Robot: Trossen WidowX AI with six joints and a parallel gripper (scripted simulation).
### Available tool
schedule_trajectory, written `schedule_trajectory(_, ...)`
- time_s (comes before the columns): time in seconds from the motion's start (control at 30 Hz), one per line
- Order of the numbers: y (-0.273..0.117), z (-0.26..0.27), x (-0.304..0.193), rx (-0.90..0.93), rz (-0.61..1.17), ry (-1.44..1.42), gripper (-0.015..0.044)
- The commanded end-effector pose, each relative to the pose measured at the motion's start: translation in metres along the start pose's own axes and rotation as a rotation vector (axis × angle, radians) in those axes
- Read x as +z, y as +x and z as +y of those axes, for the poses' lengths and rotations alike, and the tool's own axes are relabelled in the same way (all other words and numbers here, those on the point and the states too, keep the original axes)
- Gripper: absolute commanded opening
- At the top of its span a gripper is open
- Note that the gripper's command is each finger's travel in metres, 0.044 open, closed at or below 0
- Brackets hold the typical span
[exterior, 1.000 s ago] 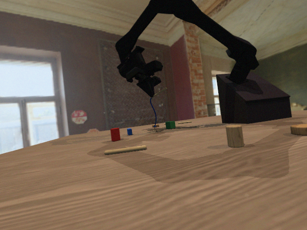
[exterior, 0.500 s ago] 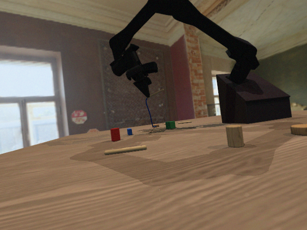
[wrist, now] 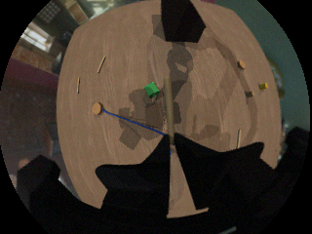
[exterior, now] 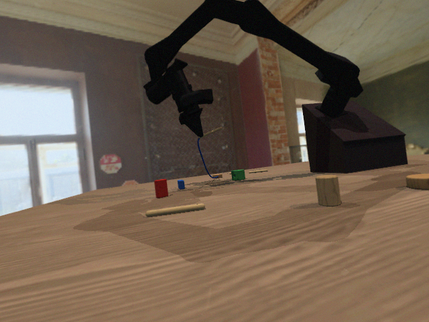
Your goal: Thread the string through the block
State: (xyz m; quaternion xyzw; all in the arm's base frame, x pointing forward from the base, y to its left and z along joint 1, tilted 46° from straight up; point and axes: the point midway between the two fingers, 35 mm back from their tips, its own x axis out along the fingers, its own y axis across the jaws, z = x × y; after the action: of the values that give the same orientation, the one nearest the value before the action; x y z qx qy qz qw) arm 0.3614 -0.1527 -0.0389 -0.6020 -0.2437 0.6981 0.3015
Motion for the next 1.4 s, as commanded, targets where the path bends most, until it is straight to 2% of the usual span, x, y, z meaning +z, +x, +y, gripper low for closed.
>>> schedule_trajectory(0.0,0.0,0.004,-0.001,0.01,-0.003,-0.028,0.0)
schedule_trajectory(0.4,-0.005,0.01,-0.018,0.116,-0.009,-0.372,0.0)
schedule_trajectory(1.37,0.013,0.015,-0.023,0.106,0.055,-0.365,0.0)
